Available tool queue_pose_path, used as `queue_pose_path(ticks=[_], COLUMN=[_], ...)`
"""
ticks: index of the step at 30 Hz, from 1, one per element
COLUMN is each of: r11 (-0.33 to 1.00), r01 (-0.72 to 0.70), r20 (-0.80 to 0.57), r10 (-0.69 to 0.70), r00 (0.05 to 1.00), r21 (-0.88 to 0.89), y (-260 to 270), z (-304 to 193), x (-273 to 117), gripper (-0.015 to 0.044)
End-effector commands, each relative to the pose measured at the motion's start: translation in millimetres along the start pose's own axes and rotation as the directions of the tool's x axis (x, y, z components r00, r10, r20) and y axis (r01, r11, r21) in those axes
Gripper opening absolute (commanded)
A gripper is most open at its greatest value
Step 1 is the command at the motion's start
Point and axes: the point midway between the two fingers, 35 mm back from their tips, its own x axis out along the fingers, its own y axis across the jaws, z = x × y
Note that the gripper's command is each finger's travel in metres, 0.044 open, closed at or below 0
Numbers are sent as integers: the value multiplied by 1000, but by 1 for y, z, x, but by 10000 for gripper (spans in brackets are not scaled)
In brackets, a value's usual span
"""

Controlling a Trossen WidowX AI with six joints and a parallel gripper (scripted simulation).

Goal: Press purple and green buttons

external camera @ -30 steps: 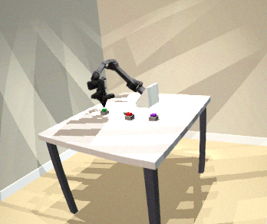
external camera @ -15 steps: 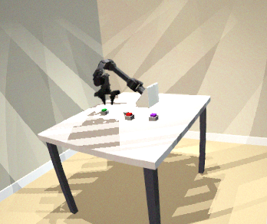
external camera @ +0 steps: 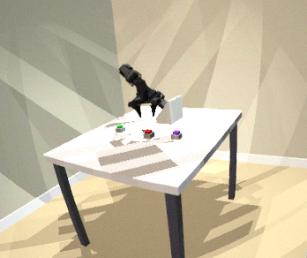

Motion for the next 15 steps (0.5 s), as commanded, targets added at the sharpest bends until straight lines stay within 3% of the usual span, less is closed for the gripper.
queue_pose_path(ticks=[1, 9, 15], r11=[1000, 995, 993], r01=[9, 69, 83], r20=[-14, -31, -32], r10=[-9, -67, -81], r00=[1000, 997, 996], r21=[24, 73, 83], y=[59, 146, 160], z=[-11, -51, -60], x=[-3, 5, 8], gripper=[400, 400, 400])
